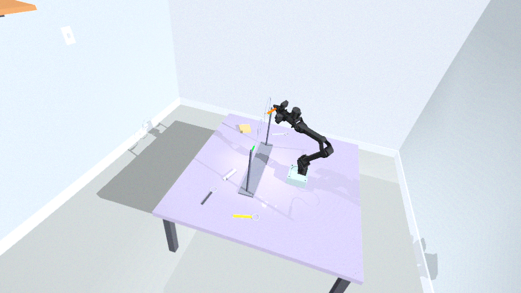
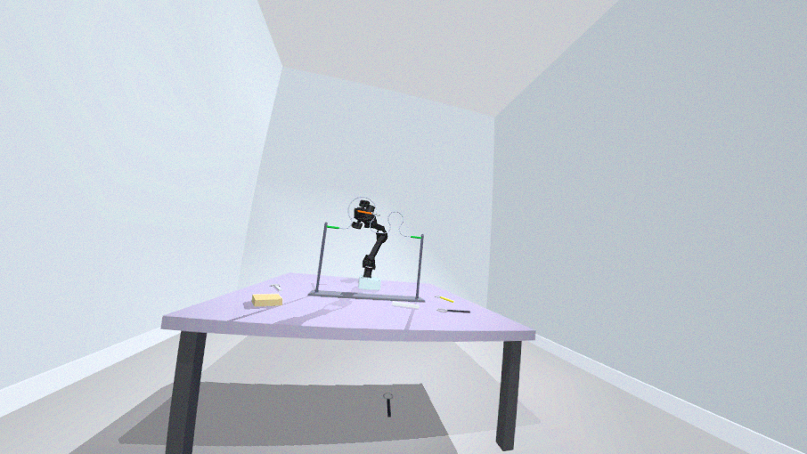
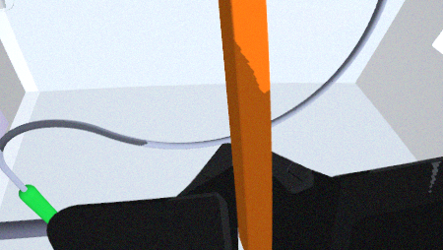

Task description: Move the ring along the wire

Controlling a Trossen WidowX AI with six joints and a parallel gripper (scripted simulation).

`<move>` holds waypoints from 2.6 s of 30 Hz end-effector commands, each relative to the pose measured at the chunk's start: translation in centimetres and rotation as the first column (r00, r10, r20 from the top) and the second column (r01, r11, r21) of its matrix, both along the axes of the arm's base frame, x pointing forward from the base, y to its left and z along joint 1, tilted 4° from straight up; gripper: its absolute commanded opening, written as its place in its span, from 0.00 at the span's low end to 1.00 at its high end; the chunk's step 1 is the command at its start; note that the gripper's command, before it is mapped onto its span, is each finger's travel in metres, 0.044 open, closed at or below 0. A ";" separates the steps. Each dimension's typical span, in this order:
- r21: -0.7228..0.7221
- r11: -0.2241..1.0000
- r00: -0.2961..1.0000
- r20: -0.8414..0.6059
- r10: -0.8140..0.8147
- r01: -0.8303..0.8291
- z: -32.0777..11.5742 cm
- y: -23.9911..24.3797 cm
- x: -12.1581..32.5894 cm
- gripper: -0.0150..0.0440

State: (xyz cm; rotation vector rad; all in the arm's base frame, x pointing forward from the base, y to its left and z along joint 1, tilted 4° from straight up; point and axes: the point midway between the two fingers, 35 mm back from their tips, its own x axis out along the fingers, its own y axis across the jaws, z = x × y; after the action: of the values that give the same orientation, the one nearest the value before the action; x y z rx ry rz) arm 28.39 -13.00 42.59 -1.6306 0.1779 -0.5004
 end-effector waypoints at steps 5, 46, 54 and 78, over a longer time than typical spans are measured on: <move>-0.113 0.994 1.000 0.008 -0.005 0.006 0.2 0.1 0.0 0.00; -0.314 0.949 0.999 0.029 -0.017 0.025 -1.2 -0.9 0.2 0.00; -0.194 0.981 1.000 0.017 -0.014 0.017 -3.2 -1.7 0.3 0.00; 0.346 0.938 0.999 -0.029 0.017 -0.006 -11.3 -1.7 0.8 0.00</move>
State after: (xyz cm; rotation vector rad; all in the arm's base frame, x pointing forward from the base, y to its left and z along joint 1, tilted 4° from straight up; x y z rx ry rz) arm 29.19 -14.96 32.67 -1.3868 0.2431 -0.4300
